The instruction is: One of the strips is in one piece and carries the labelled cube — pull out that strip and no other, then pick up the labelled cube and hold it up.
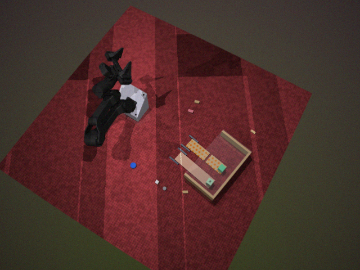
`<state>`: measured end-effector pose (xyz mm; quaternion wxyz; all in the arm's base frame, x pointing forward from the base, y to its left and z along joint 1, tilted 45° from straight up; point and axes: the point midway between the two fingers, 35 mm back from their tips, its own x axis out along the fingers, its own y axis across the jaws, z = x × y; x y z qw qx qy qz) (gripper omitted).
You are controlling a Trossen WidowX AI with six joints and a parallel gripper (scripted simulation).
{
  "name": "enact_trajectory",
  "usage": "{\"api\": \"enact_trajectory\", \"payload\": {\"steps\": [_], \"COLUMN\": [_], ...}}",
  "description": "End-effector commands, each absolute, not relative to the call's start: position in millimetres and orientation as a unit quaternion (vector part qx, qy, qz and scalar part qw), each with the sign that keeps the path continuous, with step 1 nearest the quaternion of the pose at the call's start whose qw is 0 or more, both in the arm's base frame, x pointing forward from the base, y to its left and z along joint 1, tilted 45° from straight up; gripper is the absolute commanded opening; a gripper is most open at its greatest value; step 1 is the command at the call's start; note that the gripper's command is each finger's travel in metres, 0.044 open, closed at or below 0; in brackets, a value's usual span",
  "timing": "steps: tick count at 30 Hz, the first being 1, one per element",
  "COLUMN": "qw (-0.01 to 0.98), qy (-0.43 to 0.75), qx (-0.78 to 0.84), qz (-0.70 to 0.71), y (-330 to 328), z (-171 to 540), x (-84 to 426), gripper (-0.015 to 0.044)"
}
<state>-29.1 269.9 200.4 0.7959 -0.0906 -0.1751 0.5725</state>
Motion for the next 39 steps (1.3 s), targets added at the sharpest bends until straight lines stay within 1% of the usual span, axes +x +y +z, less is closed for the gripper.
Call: {"api": "enact_trajectory", "payload": {"steps": [1, 4, 9, 13, 19, 25, 29, 31, 39], "qw": [0.797, 0.821, 0.878, 0.909, 0.932, 0.923, 0.900, 0.888, 0.885], "qy": [-0.173, -0.148, -0.091, -0.035, 0.061, 0.166, 0.238, 0.263, 0.270], "qx": [-0.091, -0.110, -0.189, -0.243, -0.307, -0.346, -0.360, -0.362, -0.363], "qz": [0.571, 0.540, 0.431, 0.335, 0.183, 0.029, -0.069, -0.102, -0.111], "y": [270.9, 283.5, 296.2, 289.5, 250.7, 182.2, 125.4, 104.1, 97.9], "z": [199.9, 191.3, 170.2, 153.7, 130.6, 111.2, 100.9, 97.8, 96.9], "x": [-27.8, -3.9, 65.5, 125.2, 211.4, 280.2, 311.4, 319.2, 321.2], "gripper": [0.0400, 0.0400, 0.0400, 0.0400, 0.0400, 0.0400, 0.0400, 0.0400, 0.0400]}}
